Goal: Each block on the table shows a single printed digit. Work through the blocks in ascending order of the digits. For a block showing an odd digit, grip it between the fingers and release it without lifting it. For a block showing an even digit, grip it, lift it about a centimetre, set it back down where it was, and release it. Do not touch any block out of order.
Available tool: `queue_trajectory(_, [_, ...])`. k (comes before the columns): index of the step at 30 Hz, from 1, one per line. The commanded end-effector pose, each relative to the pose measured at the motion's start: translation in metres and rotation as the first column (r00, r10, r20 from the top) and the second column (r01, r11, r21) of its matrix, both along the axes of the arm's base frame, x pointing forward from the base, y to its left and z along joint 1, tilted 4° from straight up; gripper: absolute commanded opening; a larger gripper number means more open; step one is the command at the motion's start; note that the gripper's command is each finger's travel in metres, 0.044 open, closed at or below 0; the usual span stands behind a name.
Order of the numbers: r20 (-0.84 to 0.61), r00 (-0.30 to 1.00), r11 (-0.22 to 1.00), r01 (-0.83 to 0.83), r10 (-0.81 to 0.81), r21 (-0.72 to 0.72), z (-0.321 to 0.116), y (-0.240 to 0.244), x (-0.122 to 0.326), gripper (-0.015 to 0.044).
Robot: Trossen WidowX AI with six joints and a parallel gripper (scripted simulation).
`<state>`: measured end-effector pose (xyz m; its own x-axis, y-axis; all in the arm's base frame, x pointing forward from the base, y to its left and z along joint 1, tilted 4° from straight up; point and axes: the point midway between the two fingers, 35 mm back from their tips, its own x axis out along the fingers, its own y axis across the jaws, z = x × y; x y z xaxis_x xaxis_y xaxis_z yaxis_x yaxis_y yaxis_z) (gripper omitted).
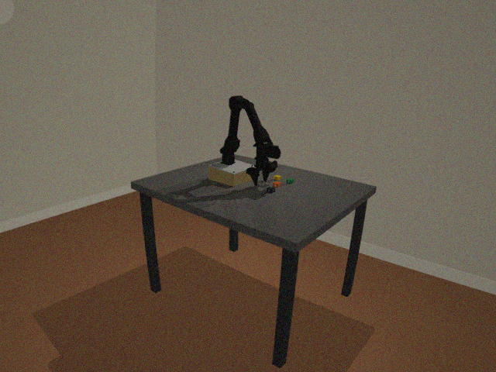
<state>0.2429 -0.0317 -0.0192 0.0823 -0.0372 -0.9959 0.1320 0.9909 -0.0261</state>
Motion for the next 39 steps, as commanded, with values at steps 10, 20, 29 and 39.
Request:
queue_trajectory(10, [0.002,1.000,1.000,-0.004,0.004,0.003,-0.0007,0.0004,0.0004,0.0120])
queue_trajectory(20, [0.002,1.000,1.000,-0.004,0.004,0.003,-0.0007,0.0004,0.0004,0.0120])
queue_trajectory(29, [0.002,1.000,1.000,-0.004,0.004,0.003,-0.0007,0.0004,0.0004,0.0120])
queue_trajectory(39, [0.002,1.000,1.000,-0.004,0.004,0.003,-0.0007,0.0004,0.0004,0.0120])
